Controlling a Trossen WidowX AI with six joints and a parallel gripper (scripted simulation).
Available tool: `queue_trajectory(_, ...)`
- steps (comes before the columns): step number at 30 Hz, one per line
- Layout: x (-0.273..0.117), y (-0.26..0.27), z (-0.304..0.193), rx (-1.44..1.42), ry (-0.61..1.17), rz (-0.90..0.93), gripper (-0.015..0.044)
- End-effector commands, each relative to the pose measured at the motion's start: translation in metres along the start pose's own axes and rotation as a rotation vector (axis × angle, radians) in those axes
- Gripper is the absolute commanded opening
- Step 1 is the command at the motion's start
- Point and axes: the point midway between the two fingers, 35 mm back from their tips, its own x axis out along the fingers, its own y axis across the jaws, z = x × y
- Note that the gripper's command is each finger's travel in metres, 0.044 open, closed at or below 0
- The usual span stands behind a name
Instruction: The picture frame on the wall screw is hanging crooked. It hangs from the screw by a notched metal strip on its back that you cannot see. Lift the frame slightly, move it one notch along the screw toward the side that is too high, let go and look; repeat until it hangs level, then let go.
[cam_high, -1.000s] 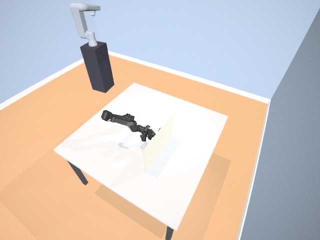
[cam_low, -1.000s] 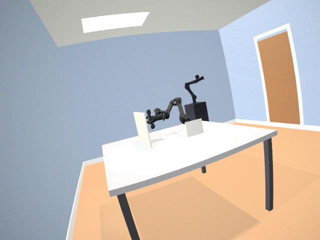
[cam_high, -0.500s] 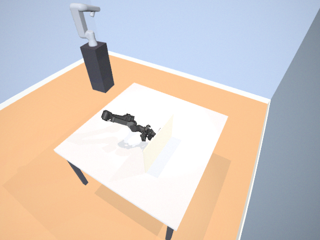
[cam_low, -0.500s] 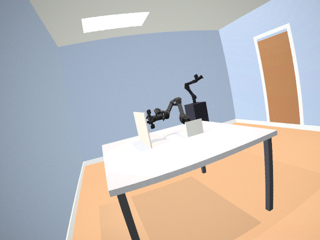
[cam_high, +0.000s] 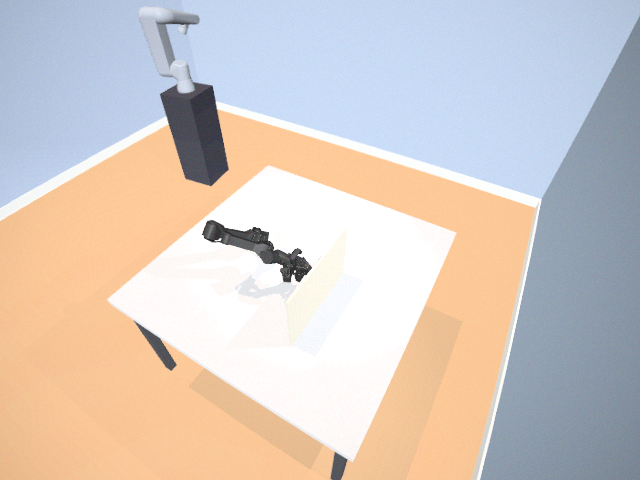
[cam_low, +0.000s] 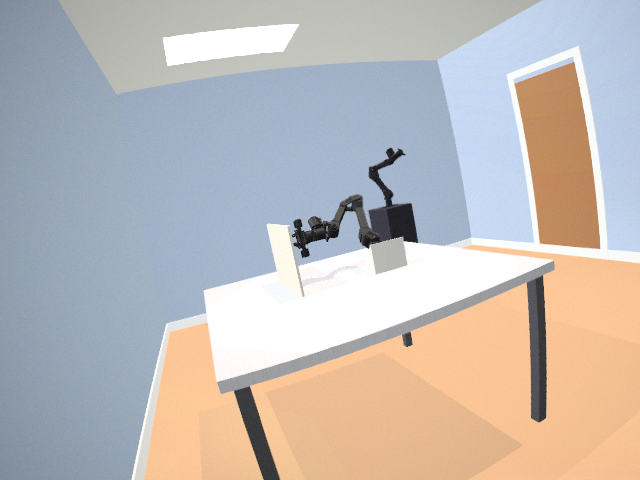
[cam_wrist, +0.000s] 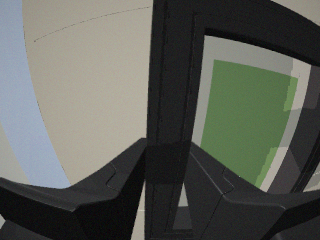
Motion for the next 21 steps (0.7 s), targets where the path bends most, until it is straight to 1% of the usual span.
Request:
queue_trajectory(1,0.0000,-0.0007,0.0000,-0.016,0.000,-0.002,0.0000)
queue_trajectory(5,0.0000,-0.0007,0.0000,-0.068,0.000,-0.002,0.0000)
queue_trajectory(12,0.0000,-0.0007,0.0000,-0.068,0.000,-0.002,0.0000)
queue_trajectory(15,0.0000,-0.0008,-0.0001,-0.120,0.000,-0.002,0.0000)
queue_trajectory(21,0.0000,-0.0008,-0.0001,-0.120,0.000,-0.002,0.0000)
